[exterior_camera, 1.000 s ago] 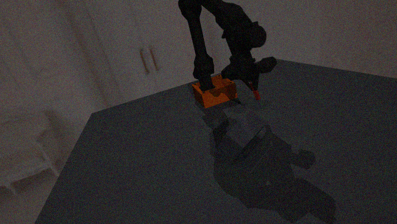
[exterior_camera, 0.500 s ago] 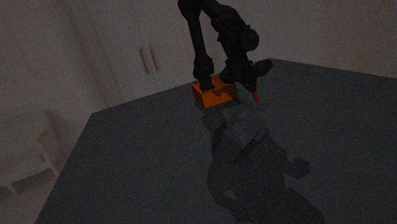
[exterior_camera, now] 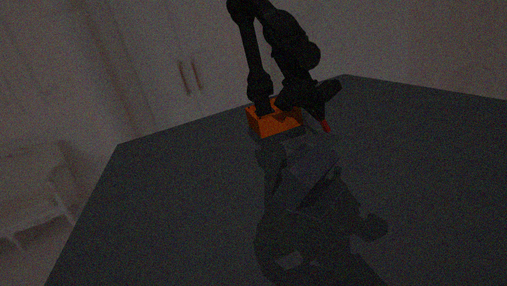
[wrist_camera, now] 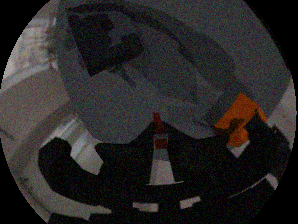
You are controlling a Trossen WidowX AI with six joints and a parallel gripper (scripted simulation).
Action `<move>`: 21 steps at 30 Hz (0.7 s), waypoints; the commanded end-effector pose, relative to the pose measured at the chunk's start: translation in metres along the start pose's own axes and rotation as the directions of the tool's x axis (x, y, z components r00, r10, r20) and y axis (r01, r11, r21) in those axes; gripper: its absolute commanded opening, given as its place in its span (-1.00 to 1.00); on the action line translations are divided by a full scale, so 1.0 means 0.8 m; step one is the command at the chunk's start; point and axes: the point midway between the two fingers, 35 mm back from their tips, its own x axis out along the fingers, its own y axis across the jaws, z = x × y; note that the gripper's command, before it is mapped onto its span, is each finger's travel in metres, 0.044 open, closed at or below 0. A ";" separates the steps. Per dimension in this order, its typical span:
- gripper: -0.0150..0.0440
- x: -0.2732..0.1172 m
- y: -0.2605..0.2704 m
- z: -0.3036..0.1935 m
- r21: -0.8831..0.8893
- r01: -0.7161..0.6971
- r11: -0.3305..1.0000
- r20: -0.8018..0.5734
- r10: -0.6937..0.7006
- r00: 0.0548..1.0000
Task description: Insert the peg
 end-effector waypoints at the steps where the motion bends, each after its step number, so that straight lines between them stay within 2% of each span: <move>1: -0.49 0.000 0.000 0.005 0.036 -0.011 0.999 -0.012 0.011 1.000; 21: -0.49 -0.006 0.003 0.031 0.196 -0.072 0.978 -0.050 0.083 0.995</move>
